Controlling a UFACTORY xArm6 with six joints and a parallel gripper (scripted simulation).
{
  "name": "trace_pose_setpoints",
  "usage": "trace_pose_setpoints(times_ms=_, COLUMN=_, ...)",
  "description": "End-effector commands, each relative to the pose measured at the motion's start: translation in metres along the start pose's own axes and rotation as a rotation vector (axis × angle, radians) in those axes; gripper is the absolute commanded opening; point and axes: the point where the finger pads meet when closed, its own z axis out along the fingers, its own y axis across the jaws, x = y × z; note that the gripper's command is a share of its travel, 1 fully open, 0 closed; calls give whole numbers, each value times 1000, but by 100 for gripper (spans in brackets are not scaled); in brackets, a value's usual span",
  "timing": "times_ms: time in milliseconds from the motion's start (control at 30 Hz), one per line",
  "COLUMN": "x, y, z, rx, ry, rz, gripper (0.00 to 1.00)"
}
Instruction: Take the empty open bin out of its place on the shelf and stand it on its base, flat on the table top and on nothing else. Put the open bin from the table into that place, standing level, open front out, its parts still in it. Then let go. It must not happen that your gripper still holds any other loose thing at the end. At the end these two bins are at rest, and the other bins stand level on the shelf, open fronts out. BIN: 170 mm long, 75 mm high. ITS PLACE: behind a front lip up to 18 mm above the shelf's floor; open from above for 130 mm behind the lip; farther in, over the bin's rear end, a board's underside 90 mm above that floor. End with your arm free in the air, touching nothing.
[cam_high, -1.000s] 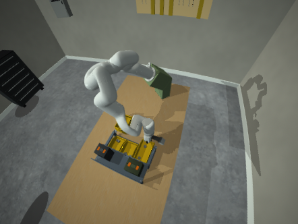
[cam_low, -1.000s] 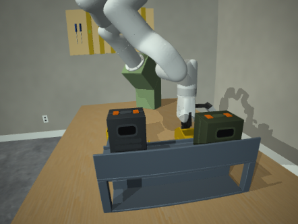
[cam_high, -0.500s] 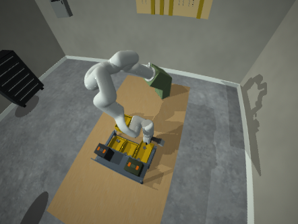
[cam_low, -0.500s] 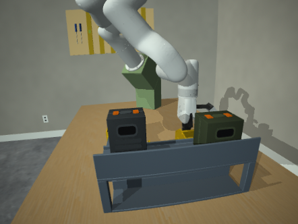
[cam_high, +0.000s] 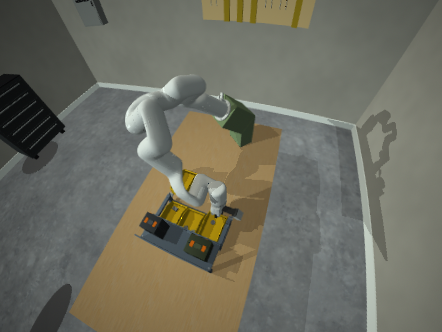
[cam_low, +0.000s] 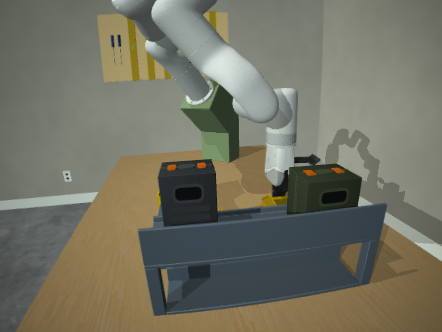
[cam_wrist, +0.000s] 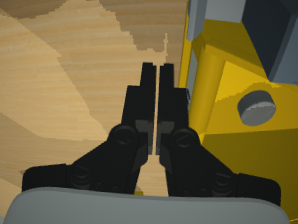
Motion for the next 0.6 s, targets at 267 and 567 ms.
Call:
trace_pose_setpoints(times_ms=267, x=1, y=16, z=-1, rx=-2, ry=2, rz=0, gripper=0)
trace_pose_setpoints(times_ms=567, x=1, y=26, z=-1, rx=-2, ry=2, rz=0, gripper=0)
